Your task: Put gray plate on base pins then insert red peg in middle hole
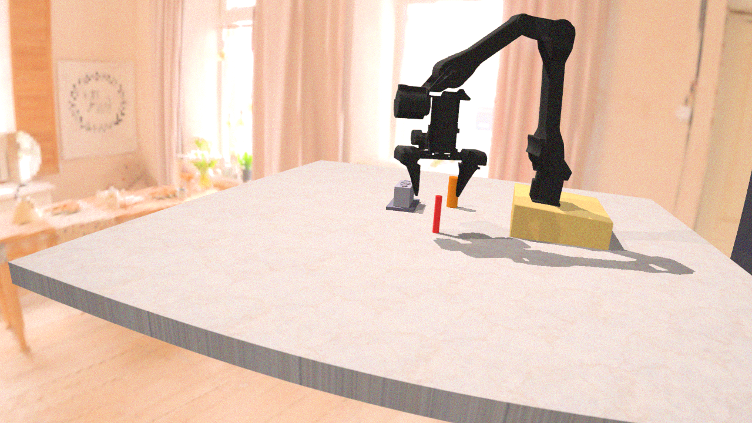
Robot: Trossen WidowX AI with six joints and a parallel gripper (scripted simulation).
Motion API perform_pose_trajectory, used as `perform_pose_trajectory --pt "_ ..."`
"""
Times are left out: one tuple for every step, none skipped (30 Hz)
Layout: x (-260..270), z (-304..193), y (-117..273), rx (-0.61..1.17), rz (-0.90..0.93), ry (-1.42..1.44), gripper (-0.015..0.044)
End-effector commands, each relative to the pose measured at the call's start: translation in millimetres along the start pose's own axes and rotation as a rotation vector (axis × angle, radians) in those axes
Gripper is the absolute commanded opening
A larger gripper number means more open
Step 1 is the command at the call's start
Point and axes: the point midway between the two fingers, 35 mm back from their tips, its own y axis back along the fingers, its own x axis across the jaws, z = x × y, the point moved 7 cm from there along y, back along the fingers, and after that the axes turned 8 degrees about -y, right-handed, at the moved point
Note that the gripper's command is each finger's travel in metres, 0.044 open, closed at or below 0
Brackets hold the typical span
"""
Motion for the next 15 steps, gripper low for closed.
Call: perform_pose_trajectory --pt "-1 0 -9 0.002 -0.012 -0.005 0.0440" --pt "-1 0 -10 0.003 -0.012 -0.005 0.0440" --pt "-1 0 -12 0.003 -0.012 -0.005 0.0440" --pt "-1 0 -14 0.003 -0.012 -0.005 0.0440" --pt "-1 0 -15 0.003 -0.012 -0.005 0.0440" --pt "-1 0 -17 0.003 -0.012 -0.005 0.0440" --pt "-1 0 -19 0.003 -0.012 -0.005 0.0440" --pt "-2 0 -20 0.003 -0.012 -0.005 0.0440" --pt "-2 0 -22 0.003 -0.012 -0.005 0.0440" --pt "-2 0 -24 0.003 -0.012 -0.005 0.0440" --pt "-2 0 -25 0.003 -0.012 -0.005 0.0440" --pt "-2 0 -27 0.003 -0.012 -0.005 0.0440" --pt "-2 0 -28 0.003 -0.012 -0.005 0.0440" --pt "-2 0 -30 0.003 -0.012 -0.005 0.0440" --pt "-3 0 -32 0.003 -0.012 -0.005 0.0440"
